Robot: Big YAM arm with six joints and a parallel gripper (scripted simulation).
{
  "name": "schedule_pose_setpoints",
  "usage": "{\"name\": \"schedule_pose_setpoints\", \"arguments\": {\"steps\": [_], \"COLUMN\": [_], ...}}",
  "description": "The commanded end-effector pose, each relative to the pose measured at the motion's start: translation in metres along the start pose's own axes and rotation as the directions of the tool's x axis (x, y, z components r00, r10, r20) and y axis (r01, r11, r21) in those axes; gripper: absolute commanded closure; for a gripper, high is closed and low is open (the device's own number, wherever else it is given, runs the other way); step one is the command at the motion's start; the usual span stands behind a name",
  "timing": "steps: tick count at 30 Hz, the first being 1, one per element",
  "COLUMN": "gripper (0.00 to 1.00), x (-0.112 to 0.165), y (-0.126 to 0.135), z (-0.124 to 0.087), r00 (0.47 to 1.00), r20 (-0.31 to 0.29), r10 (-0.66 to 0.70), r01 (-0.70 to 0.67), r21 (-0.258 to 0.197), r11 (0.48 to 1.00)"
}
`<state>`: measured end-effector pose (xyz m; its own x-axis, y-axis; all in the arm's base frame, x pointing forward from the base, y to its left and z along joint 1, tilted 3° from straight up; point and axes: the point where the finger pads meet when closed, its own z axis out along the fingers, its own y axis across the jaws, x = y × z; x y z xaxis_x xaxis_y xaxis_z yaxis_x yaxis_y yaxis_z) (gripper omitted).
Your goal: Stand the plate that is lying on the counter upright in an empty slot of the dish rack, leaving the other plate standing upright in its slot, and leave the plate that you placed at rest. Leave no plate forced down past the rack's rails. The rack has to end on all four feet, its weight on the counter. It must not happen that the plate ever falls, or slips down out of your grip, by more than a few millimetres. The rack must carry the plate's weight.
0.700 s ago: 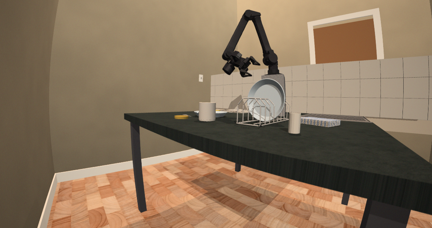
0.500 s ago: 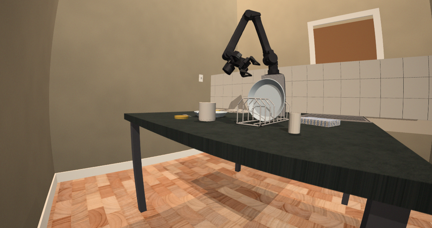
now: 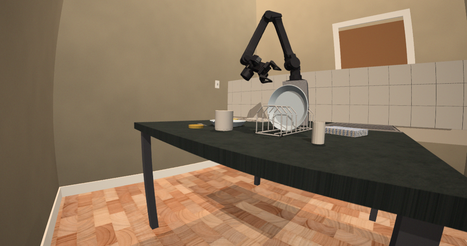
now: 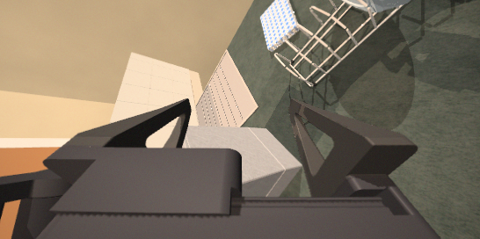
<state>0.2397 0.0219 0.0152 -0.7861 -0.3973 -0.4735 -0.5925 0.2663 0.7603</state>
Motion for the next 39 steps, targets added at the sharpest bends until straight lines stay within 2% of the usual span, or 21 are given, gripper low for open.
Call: {"name": "schedule_pose_setpoints", "arguments": {"steps": [1,5,11,13,16,17,19,20,21,22,23,24,25,26,30,32,34,35,36,37,39], "gripper": [0.0,0.0,0.0,0.0,0.0,0.0,0.0,0.0,0.0,0.0,0.0,0.0,0.0,0.0,0.0,0.0,0.0,0.0,0.0,0.0,0.0], "x": [0.001,0.008,0.024,0.024,0.035,0.035,0.039,0.044,0.044,0.048,0.048,0.052,0.052,0.056,0.056,0.063,0.063,0.067,0.067,0.07,0.07], "y": [-0.004,-0.008,-0.03,-0.03,-0.048,-0.048,-0.055,-0.062,-0.062,-0.07,-0.07,-0.078,-0.078,-0.086,-0.086,-0.104,-0.104,-0.113,-0.113,-0.122,-0.122], "z": [0.001,0.009,0.019,0.019,0.025,0.025,0.027,0.029,0.029,0.031,0.031,0.033,0.033,0.034,0.034,0.037,0.037,0.037,0.037,0.038,0.038], "r00": [1.0,0.998,0.983,0.983,0.962,0.962,0.951,0.939,0.939,0.924,0.924,0.908,0.908,0.889,0.889,0.846,0.846,0.821,0.821,0.794,0.794], "r20": [-0.009,-0.031,-0.073,-0.073,-0.087,-0.087,-0.087,-0.084,-0.084,-0.078,-0.078,-0.067,-0.067,-0.05,-0.05,-0.001,-0.001,0.032,0.032,0.072,0.072], "r10": [0.009,0.048,0.166,0.166,0.26,0.26,0.296,0.334,0.334,0.374,0.374,0.414,0.414,0.454,0.454,0.533,0.533,0.57,0.57,0.604,0.604], "r01": [-0.009,-0.048,-0.159,-0.159,-0.244,-0.244,-0.276,-0.309,-0.309,-0.343,-0.343,-0.378,-0.378,-0.414,-0.414,-0.487,-0.487,-0.524,-0.524,-0.561,-0.561], "r21": [0.01,0.013,0.093,0.093,0.165,0.165,0.195,0.226,0.226,0.26,0.26,0.295,0.295,0.331,0.331,0.403,0.403,0.437,0.437,0.468,0.468], "r11": [1.0,0.999,0.983,0.983,0.956,0.956,0.941,0.924,0.924,0.903,0.903,0.877,0.877,0.848,0.848,0.774,0.774,0.731,0.731,0.682,0.682]}}
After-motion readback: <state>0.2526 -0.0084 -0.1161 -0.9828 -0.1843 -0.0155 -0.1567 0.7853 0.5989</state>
